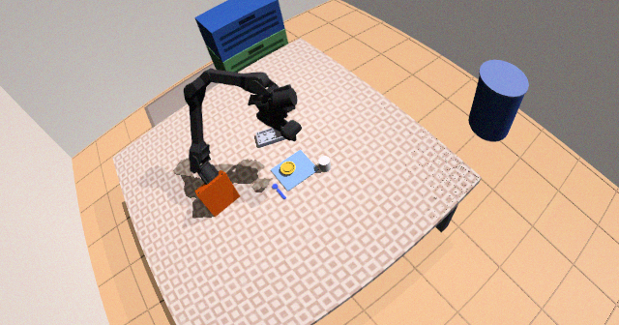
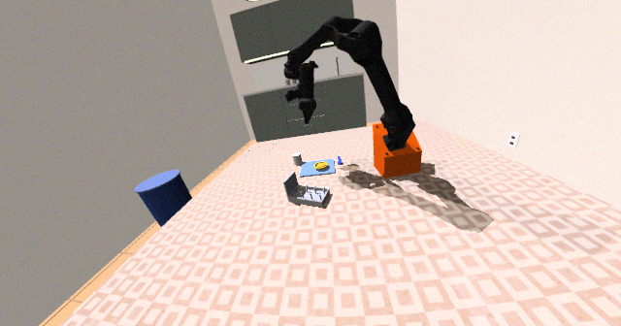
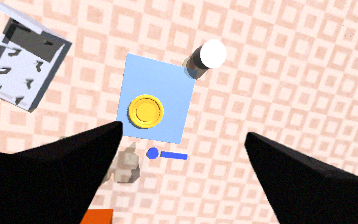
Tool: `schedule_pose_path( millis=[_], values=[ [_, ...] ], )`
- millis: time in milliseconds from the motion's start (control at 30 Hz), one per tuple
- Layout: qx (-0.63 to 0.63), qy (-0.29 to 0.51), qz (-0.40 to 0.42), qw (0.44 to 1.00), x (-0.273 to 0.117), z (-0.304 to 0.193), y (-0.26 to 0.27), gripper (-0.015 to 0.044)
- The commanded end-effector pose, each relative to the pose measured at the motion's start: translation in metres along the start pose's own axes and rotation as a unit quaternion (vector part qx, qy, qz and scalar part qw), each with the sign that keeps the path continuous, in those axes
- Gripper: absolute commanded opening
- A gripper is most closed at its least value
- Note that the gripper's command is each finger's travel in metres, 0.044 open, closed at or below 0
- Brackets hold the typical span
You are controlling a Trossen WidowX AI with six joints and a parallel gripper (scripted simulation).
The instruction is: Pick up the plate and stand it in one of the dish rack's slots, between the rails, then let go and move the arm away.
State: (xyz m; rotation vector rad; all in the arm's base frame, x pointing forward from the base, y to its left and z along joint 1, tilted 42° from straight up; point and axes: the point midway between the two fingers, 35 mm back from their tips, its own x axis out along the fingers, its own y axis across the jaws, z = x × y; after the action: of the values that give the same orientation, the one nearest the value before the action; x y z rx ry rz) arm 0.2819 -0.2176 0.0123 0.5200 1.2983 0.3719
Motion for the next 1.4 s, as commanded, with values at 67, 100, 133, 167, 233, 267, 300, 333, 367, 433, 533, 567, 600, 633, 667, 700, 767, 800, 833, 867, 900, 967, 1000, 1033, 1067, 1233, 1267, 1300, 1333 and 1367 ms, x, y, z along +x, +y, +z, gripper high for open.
schedule_pose_path(
  millis=[67,100,133,167,233,267,300,333,367,433,533,567,600,633,667,700,767,800,833,867,900,967,1000,1033,1067,1233,1267,1300,1333,1367],
  values=[
    [0.069,0.075,0.047,0.994,0.028,-0.022,0.017,0.0400],
    [0.077,0.085,0.053,0.992,0.031,-0.025,0.020,0.0400],
    [0.082,0.090,0.056,0.991,0.033,-0.026,0.021,0.0400],
    [0.084,0.092,0.057,0.991,0.033,-0.027,0.022,0.0400],
    [0.084,0.092,0.057,0.991,0.033,-0.027,0.022,0.0400],
    [0.084,0.092,0.057,0.991,0.033,-0.027,0.022,0.0400],
    [0.084,0.092,0.057,0.991,0.033,-0.027,0.022,0.0400],
    [0.084,0.092,0.057,0.991,0.033,-0.027,0.022,0.0400],
    [0.084,0.092,0.057,0.991,0.036,-0.027,0.022,0.0400],
    [0.084,0.092,0.056,0.991,0.057,-0.027,0.025,0.0400],
    [0.084,0.091,0.056,0.991,0.107,-0.032,0.036,0.0400],
    [0.084,0.091,0.057,0.991,0.122,-0.036,0.041,0.0400],
    [0.083,0.092,0.058,0.991,0.134,-0.039,0.045,0.0400],
    [0.083,0.092,0.059,0.991,0.141,-0.042,0.048,0.0400],
    [0.083,0.092,0.059,0.991,0.143,-0.042,0.049,0.0400],
    [0.083,0.092,0.059,0.991,0.143,-0.044,0.047,0.0400],
    [0.083,0.092,0.059,0.991,0.142,-0.049,0.042,0.0400],
    [0.083,0.092,0.059,0.991,0.142,-0.049,0.042,0.0400],
    [0.083,0.092,0.059,0.991,0.142,-0.049,0.042,0.0400],
    [0.083,0.092,0.059,0.991,0.143,-0.049,0.042,0.0400],
    [0.083,0.092,0.059,0.991,0.144,-0.049,0.043,0.0400],
    [0.083,0.092,0.059,0.991,0.146,-0.050,0.043,0.0400],
    [0.083,0.092,0.059,0.991,0.148,-0.050,0.043,0.0400],
    [0.083,0.092,0.059,0.991,0.150,-0.050,0.043,0.0400],
    [0.083,0.092,0.059,0.991,0.151,-0.050,0.043,0.0400],
    [0.083,0.092,0.059,0.991,0.159,-0.051,0.045,0.0400],
    [0.083,0.092,0.059,0.991,0.161,-0.051,0.045,0.0400],
    [0.083,0.092,0.059,0.991,0.163,-0.051,0.045,0.0400],
    [0.083,0.092,0.059,0.991,0.164,-0.052,0.045,0.0400],
    [0.083,0.092,0.059,0.991,0.166,-0.052,0.046,0.0400]
  ],
)
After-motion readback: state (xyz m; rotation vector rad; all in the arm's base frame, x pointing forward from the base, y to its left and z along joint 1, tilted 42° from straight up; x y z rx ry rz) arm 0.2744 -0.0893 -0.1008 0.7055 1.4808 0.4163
